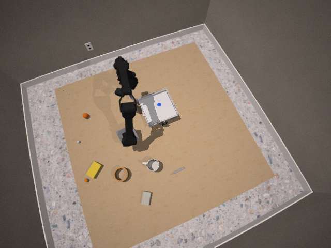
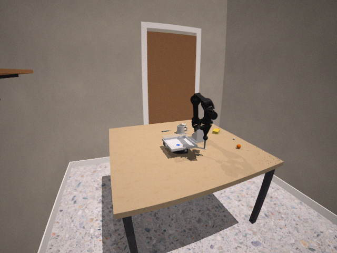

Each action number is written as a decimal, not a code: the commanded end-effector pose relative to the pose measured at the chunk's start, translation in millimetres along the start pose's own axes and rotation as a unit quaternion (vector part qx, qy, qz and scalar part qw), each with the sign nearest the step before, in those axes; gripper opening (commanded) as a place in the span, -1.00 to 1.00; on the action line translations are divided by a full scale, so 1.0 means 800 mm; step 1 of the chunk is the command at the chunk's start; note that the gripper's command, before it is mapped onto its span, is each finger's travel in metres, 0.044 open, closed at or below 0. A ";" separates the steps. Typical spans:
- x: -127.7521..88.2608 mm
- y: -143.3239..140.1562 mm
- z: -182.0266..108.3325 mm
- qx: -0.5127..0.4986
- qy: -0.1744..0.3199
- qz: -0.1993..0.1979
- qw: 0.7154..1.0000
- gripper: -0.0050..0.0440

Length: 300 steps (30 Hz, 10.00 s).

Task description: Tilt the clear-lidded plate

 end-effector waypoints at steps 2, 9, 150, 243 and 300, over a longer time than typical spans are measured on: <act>-0.002 -0.002 0.002 -0.002 0.001 0.006 1.000 0.43; 0.005 -0.001 0.002 -0.002 0.001 0.006 1.000 0.43; 0.069 0.004 0.003 -0.002 0.004 -0.003 1.000 -0.18; 0.069 0.005 0.003 -0.002 0.002 -0.009 1.000 -0.18; 0.068 0.003 0.004 -0.002 0.002 -0.008 1.000 -0.18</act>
Point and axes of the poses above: the point midway between the two fingers, 35 mm back from their tips, its own x axis out along the fingers, its own y axis across the jaws, z = x × y, the point moved 6 cm from there along -x, back along the fingers, and after that the axes turned 5 degrees about x, right-handed, at the moved point
